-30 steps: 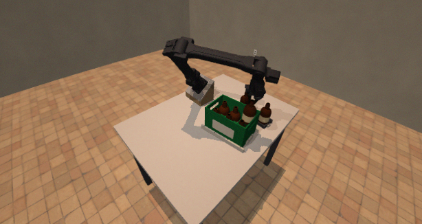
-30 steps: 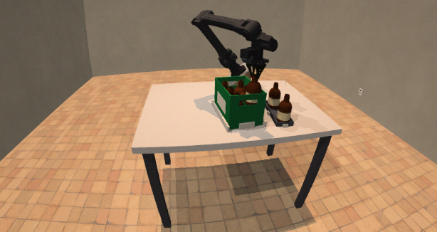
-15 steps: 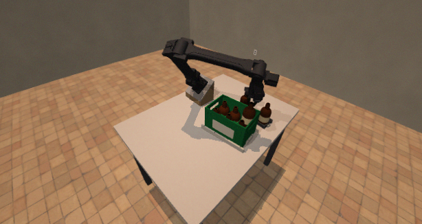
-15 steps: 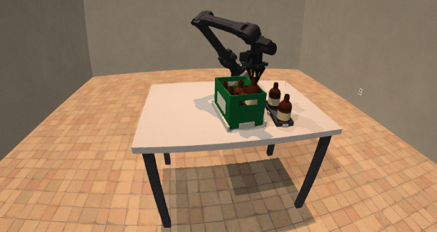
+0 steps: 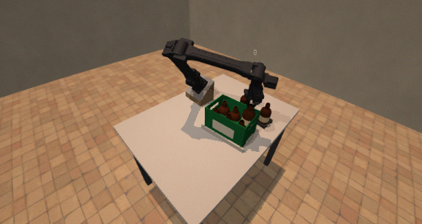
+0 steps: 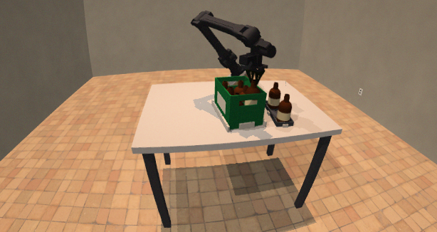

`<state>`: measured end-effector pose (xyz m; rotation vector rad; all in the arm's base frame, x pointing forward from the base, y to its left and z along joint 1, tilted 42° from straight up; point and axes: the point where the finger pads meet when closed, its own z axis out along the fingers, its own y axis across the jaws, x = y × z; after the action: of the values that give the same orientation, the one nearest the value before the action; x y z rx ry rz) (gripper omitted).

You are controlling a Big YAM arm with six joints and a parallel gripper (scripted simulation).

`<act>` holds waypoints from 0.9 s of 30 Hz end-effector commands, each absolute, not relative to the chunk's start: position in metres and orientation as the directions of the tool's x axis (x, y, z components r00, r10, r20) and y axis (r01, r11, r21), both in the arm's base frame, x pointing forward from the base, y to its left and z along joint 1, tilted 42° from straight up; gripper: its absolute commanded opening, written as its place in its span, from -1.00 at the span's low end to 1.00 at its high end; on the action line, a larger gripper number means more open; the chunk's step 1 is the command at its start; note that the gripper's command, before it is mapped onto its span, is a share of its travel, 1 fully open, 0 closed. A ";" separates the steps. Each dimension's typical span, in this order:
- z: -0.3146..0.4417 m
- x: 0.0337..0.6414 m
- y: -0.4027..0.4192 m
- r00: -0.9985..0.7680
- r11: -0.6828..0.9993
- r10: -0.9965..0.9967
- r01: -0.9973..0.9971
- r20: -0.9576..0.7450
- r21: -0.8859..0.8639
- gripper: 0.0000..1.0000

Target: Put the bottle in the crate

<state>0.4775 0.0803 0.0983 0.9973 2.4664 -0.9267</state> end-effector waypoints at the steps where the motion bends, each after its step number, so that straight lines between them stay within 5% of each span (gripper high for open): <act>1: 0.095 0.481 0.083 -0.712 0.559 0.487 0.699 -0.505 -0.445 -1.00; 27: 0.096 0.483 0.079 -0.706 0.556 0.493 0.705 -0.507 -0.441 -1.00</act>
<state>0.4784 0.0792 0.0955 0.9897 2.4686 -0.9239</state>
